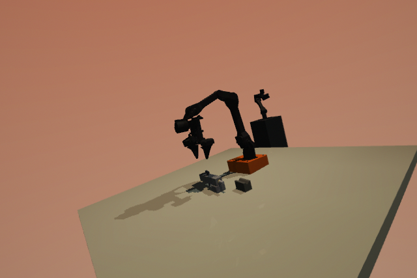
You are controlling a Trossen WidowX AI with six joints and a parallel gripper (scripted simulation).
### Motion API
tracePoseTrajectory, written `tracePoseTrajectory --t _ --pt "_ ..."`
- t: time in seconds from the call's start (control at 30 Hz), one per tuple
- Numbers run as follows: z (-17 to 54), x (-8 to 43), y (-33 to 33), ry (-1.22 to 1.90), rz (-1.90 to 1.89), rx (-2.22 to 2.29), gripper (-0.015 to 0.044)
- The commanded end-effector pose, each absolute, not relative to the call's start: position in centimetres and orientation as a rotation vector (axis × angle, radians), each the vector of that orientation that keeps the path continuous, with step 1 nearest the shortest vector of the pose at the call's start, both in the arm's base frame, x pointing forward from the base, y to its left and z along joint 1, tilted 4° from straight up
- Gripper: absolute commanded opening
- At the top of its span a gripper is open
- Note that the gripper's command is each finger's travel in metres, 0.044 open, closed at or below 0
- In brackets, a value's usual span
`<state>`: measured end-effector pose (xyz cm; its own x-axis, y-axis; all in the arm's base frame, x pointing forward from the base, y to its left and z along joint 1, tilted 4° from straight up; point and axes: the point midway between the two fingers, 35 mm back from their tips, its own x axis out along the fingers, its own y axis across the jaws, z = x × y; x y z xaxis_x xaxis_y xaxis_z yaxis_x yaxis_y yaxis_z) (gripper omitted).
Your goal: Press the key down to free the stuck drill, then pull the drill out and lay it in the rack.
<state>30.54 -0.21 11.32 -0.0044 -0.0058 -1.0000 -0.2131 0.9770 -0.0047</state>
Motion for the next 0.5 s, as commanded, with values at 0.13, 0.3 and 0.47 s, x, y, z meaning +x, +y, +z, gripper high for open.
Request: tracePoseTrajectory --t 0.13,0.3,0.47 --pt "5.6 30.4 9.6 1.414 0.885 -0.85 0.044" --pt "3.0 29.1 13.9 1.253 1.204 -1.151 0.044" --pt "2.7 28.9 14.5 1.223 1.252 -1.196 0.044"
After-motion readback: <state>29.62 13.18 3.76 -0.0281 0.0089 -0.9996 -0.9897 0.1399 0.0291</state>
